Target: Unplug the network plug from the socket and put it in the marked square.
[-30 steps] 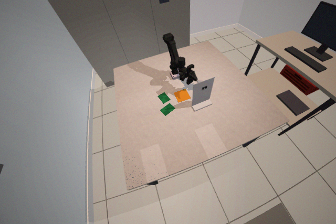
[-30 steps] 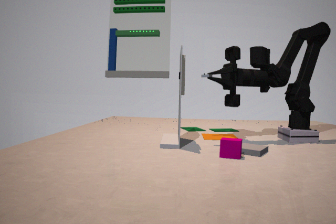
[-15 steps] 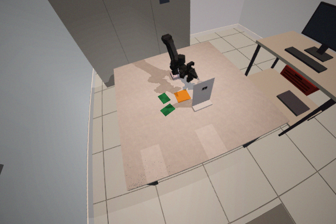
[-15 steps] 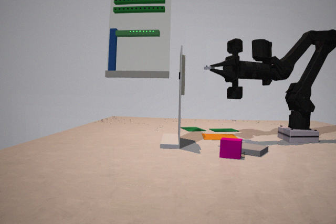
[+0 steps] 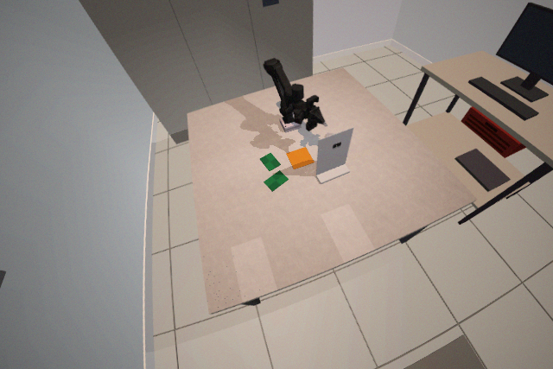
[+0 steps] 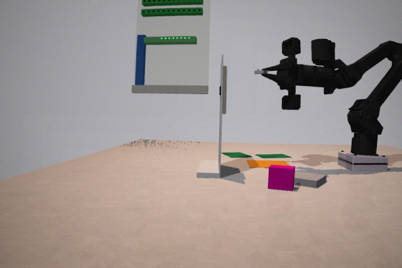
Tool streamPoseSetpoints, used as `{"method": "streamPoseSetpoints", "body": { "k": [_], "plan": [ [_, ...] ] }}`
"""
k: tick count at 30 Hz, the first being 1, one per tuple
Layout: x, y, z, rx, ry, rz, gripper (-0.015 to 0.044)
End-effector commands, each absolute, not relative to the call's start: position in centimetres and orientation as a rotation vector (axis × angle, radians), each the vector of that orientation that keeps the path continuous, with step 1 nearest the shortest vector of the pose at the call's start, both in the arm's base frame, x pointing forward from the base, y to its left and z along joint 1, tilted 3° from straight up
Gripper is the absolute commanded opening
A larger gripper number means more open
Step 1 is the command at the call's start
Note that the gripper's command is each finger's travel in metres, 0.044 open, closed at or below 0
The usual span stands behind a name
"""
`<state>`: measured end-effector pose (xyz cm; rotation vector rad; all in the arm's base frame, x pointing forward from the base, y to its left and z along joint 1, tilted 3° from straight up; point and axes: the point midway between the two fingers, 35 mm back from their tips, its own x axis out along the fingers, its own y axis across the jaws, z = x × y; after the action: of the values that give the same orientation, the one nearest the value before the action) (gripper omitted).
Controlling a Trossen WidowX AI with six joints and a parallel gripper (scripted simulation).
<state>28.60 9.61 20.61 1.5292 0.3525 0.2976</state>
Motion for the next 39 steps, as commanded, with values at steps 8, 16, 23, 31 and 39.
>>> {"method": "streamPoseSetpoints", "body": {
  "k": [8, 16, 23, 31, 39],
  "plan": [
    [29.8, 7.8, 18.0, 1.537, 0.42, 0.094, 0.0],
    [30.3, 5.5, 14.3, 1.525, 0.507, -0.159, 0.0],
    [30.0, 3.3, 11.2, 1.503, 0.584, -0.38, 0.0],
    [28.6, 0.8, 8.1, 1.463, 0.673, -0.628, 0.0],
    [27.2, -0.7, 6.4, 1.427, 0.736, -0.796, 0.0]
  ]
}}
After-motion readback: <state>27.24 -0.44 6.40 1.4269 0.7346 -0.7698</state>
